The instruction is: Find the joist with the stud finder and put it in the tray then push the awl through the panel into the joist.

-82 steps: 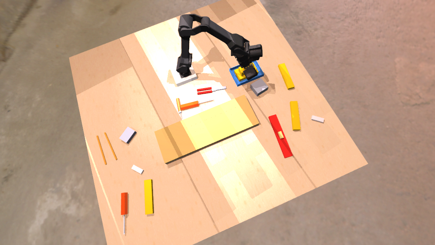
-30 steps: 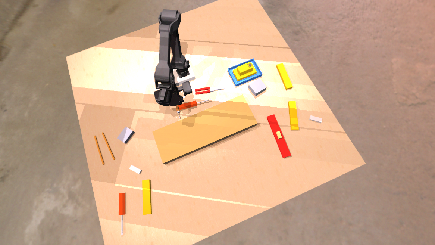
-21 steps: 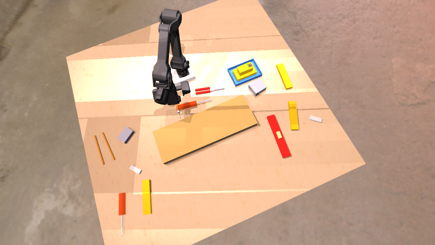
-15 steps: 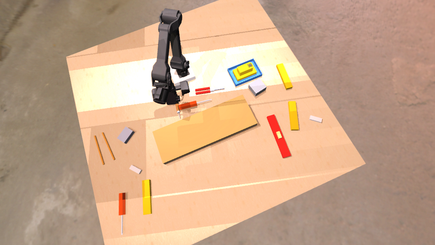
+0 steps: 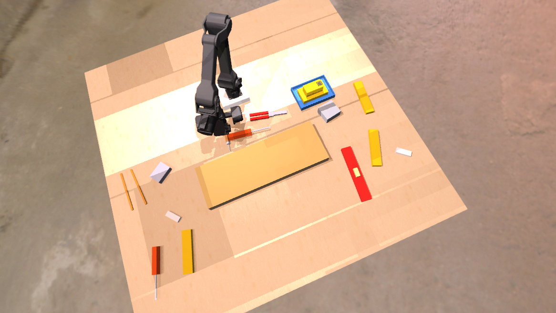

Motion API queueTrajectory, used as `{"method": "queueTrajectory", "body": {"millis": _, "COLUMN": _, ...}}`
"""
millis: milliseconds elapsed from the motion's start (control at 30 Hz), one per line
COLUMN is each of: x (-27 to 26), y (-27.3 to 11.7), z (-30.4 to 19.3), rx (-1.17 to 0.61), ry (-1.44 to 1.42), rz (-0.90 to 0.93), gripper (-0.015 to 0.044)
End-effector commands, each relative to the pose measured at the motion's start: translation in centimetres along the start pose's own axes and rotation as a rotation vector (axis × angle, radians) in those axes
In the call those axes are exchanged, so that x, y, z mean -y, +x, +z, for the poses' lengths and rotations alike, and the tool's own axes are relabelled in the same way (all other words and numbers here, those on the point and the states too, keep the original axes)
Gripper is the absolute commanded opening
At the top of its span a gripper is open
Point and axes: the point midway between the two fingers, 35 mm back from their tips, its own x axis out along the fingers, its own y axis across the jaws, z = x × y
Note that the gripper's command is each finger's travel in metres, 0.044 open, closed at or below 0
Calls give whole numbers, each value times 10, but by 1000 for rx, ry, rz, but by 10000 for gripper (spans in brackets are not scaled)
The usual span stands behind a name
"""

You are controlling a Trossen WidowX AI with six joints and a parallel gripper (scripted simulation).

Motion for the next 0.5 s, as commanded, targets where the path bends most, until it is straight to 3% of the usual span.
{"method": "queueTrajectory", "body": {"millis": 0, "x": 0, "y": 8, "z": 0, "rx": -6, "ry": -3, "rz": -2, "gripper": 440}}
{"method": "queueTrajectory", "body": {"millis": 467, "x": 0, "y": 30, "z": 0, "rx": -6, "ry": -3, "rz": -2, "gripper": 440}}
